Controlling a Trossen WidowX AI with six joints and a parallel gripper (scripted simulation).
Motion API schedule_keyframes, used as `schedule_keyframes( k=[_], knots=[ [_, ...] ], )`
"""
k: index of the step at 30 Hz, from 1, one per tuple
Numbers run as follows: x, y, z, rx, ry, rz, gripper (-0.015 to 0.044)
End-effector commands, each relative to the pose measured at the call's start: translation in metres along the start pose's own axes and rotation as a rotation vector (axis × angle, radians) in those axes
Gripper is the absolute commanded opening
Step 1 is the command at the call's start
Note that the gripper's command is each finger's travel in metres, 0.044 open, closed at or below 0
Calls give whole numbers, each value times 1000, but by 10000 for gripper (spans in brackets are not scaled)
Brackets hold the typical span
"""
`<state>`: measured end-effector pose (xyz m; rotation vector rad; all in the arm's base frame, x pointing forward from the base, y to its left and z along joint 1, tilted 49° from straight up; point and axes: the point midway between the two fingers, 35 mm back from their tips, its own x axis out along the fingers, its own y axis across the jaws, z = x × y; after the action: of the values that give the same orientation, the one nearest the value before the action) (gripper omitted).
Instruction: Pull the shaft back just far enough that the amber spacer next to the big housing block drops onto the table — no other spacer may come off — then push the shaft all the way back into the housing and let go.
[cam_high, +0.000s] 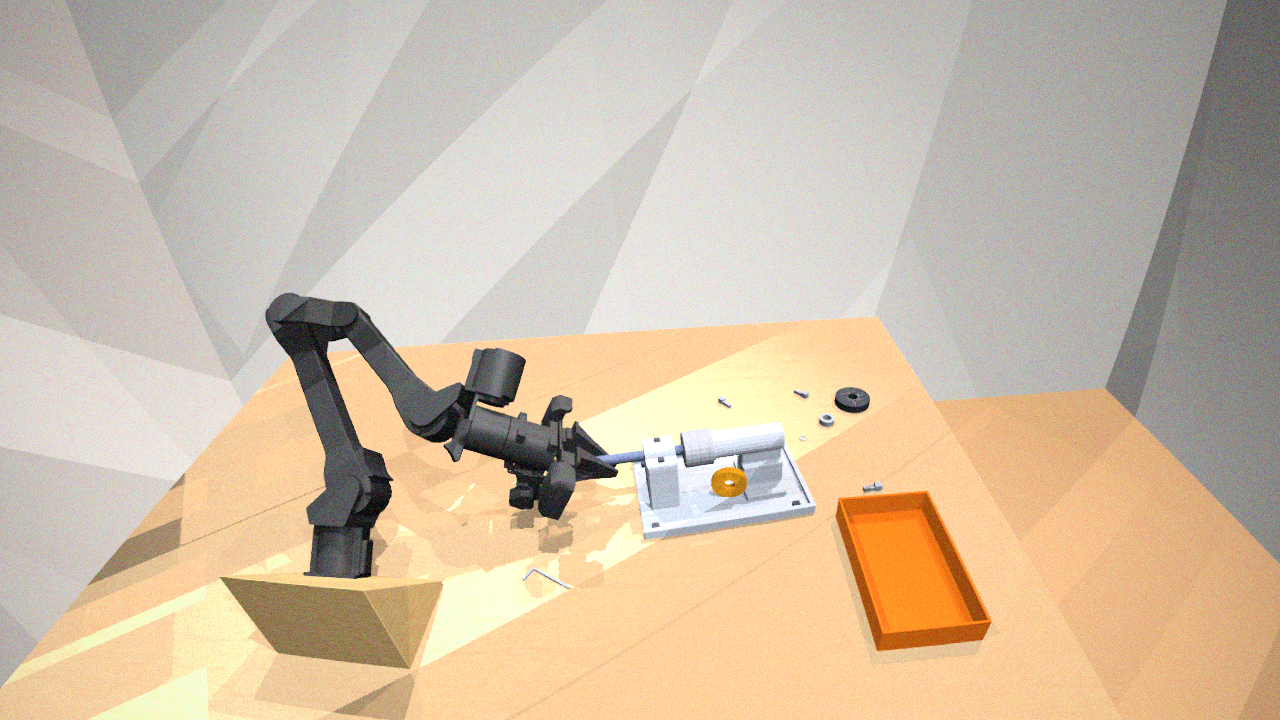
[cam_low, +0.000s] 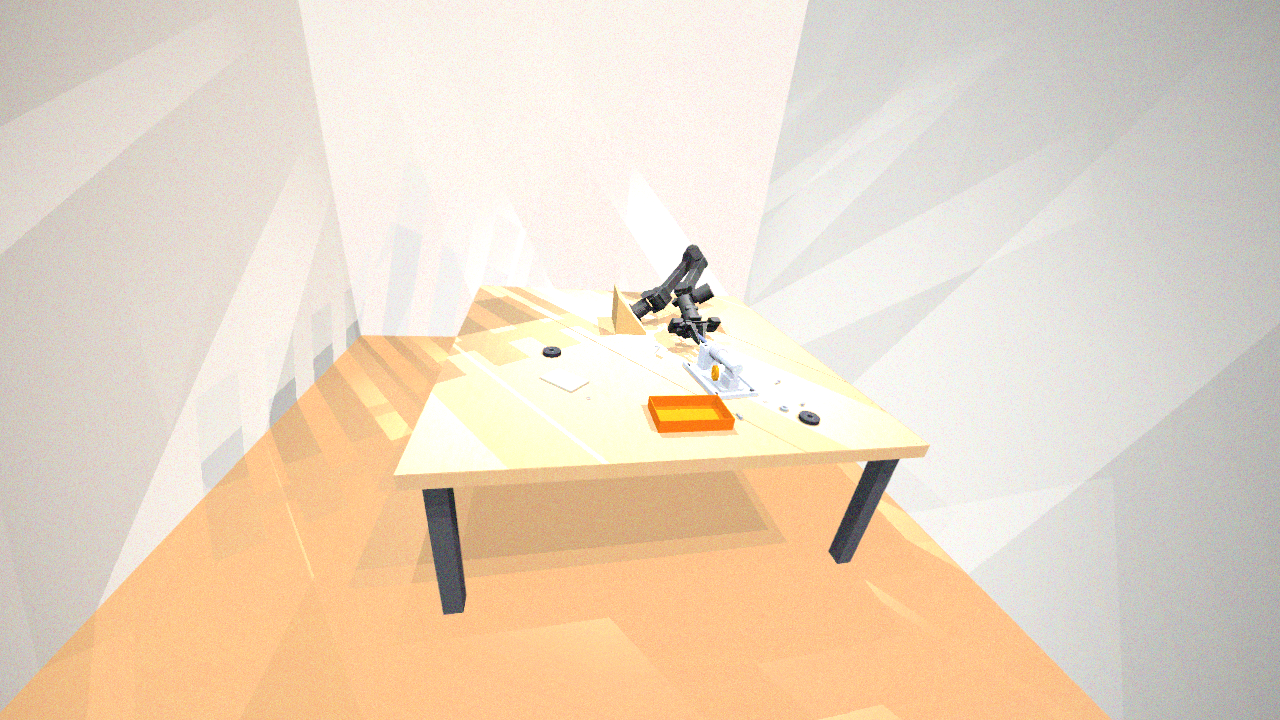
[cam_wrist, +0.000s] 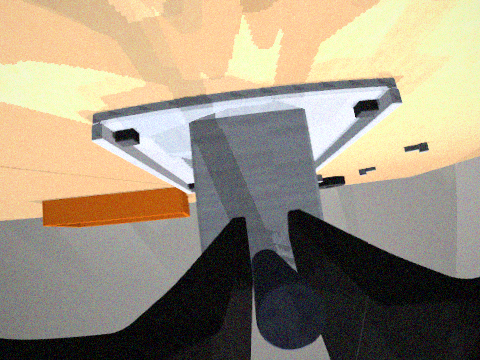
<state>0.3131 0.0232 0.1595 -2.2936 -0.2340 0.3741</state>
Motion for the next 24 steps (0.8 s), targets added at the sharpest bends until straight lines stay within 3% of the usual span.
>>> schedule_keyframes(
  k=[1, 24],
  knots=[
    [2, -1, -3, 2, 4, 0, 0],
    [10, -1, -7, 2, 4, 0, 0]
  ],
)
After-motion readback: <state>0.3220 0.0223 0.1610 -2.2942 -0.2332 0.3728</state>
